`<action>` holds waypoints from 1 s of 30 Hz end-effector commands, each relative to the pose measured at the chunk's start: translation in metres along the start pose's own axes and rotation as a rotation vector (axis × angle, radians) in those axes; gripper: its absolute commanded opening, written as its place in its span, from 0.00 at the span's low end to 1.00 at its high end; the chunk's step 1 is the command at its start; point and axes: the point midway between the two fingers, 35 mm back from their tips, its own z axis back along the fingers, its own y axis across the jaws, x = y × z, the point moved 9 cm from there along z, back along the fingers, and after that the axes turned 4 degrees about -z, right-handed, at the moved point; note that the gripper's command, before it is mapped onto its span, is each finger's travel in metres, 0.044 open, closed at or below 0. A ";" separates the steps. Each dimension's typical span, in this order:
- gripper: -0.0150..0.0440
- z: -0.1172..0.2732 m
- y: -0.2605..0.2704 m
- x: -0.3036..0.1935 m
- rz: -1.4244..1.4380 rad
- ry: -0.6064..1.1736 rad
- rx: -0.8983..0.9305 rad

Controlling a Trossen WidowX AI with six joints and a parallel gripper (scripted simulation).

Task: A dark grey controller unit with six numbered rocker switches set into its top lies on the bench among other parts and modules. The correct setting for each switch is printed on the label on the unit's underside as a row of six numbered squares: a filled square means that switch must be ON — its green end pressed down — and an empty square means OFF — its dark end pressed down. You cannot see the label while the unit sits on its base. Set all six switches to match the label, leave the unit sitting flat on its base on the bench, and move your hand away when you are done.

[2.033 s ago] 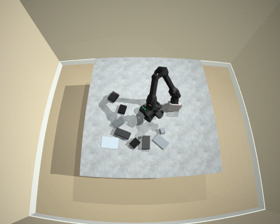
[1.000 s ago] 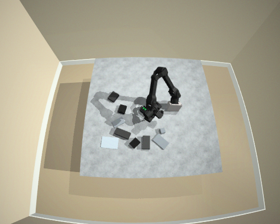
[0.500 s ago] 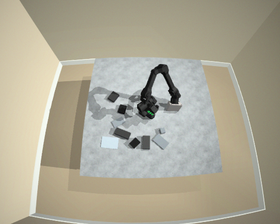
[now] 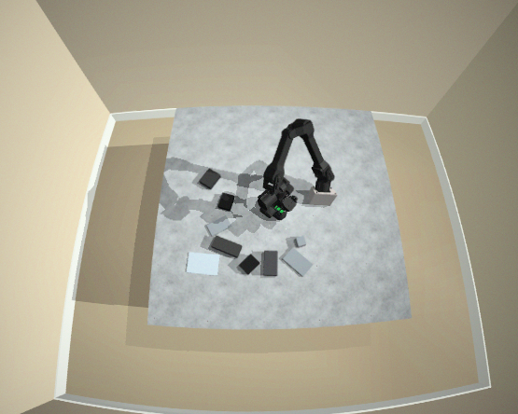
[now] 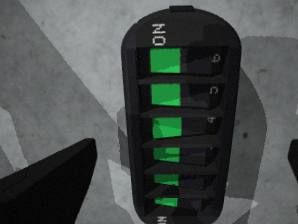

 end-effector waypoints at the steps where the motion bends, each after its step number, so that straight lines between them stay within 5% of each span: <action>1: 1.00 0.010 0.003 0.033 0.009 0.005 0.011; 30: 1.00 -0.026 0.003 0.038 0.007 0.007 0.012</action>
